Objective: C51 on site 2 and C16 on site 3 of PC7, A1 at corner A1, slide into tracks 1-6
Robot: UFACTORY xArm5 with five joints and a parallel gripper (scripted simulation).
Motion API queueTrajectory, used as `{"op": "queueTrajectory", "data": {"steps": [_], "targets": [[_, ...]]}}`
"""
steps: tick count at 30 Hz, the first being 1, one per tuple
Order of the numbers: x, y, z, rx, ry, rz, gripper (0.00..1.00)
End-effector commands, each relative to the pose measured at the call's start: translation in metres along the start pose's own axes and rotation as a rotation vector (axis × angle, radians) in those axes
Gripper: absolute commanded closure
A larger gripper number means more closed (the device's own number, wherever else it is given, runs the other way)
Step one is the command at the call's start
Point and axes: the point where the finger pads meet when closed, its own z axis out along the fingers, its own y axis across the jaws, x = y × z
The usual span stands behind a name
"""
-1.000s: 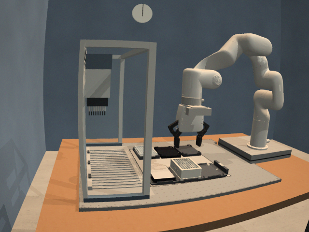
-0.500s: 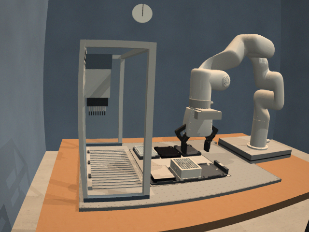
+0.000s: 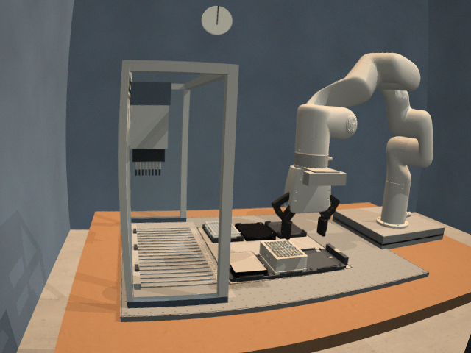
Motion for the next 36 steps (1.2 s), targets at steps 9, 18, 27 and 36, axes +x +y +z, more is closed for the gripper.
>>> {"op": "queueTrajectory", "data": {"steps": [9, 18, 27, 36], "targets": [[0.001, 0.001, 0.001, -0.004, 0.002, 0.000, 0.00], [0.001, 0.001, 0.015, -0.004, 0.002, 0.000, 0.00], [0.001, 0.001, 0.028, -0.004, 0.002, 0.000, 0.00], [0.001, 0.001, 0.040, -0.004, 0.002, 0.000, 0.00]]}}
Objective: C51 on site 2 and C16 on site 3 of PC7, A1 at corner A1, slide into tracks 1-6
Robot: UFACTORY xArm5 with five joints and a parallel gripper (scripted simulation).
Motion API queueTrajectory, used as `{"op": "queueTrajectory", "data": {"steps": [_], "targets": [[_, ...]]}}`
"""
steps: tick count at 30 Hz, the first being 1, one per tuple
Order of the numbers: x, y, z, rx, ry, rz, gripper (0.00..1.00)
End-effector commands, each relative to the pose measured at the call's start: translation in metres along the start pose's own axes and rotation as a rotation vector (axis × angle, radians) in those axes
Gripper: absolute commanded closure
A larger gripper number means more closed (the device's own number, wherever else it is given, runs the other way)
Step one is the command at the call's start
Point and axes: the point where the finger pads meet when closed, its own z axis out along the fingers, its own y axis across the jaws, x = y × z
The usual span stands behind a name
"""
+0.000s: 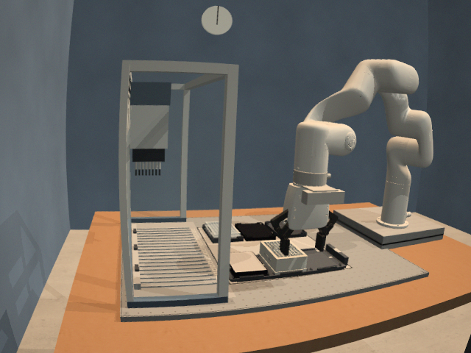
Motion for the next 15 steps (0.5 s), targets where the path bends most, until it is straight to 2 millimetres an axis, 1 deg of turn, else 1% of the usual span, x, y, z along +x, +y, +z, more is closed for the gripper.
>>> {"op": "queueTrajectory", "data": {"steps": [1, 15], "targets": [[0.001, 0.002, 0.003, -0.005, 0.002, 0.000, 0.00], [0.001, 0.002, 0.026, -0.005, 0.002, 0.000, 0.00]]}}
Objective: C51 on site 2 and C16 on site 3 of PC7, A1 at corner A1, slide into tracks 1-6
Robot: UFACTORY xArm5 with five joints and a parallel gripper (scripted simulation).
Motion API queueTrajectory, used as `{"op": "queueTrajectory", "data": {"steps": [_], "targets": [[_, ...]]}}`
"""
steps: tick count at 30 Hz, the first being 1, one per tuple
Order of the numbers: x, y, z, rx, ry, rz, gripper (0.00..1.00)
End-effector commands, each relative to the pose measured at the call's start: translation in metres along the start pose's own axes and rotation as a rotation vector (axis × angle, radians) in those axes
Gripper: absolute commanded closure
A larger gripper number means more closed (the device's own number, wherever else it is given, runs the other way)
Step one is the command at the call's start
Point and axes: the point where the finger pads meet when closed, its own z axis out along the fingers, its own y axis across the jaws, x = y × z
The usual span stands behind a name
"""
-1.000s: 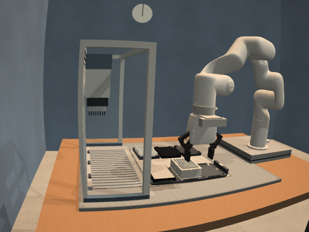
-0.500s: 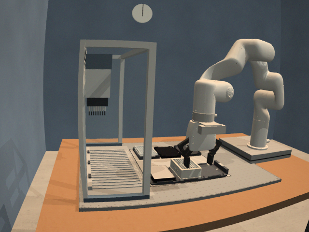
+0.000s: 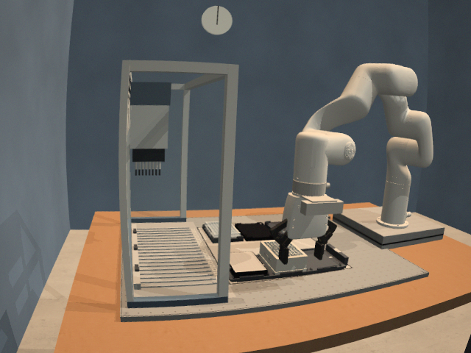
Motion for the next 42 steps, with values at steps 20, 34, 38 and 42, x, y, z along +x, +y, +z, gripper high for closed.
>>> {"op": "queueTrajectory", "data": {"steps": [20, 34, 38, 42], "targets": [[0.001, 0.002, 0.031, -0.004, 0.002, 0.000, 0.00], [0.001, 0.002, 0.036, -0.004, 0.002, 0.000, 0.00], [0.001, 0.002, 0.037, -0.004, 0.002, 0.000, 0.00], [0.001, 0.002, 0.040, -0.004, 0.002, 0.000, 0.00]]}}
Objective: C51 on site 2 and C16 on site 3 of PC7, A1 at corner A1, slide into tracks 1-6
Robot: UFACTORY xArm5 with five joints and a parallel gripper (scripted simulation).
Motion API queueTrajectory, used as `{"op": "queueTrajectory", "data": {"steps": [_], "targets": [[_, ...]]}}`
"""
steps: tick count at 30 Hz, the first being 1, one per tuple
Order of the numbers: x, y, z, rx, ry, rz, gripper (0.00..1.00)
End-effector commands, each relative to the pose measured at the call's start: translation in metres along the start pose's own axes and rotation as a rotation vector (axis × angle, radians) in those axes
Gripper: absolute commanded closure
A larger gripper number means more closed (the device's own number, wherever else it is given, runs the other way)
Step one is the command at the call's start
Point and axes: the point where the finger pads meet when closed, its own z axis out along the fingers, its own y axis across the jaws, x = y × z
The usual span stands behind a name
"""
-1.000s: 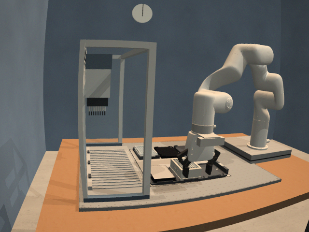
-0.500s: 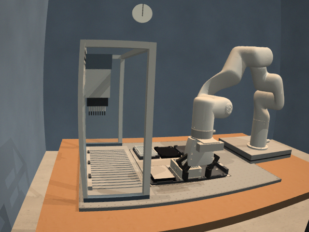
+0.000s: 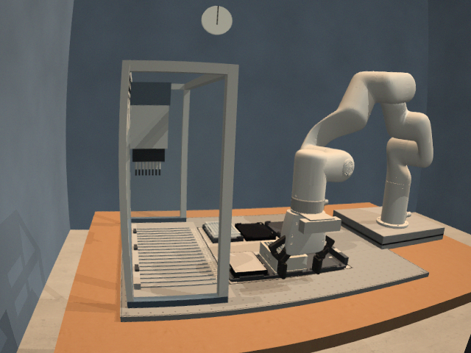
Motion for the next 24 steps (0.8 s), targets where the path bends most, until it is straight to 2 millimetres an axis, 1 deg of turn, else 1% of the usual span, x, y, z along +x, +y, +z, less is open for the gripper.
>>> {"op": "queueTrajectory", "data": {"steps": [1, 24], "targets": [[0.001, 0.001, 0.001, -0.004, 0.002, 0.000, 0.00], [0.001, 0.001, 0.014, -0.004, 0.002, 0.000, 0.00]]}}
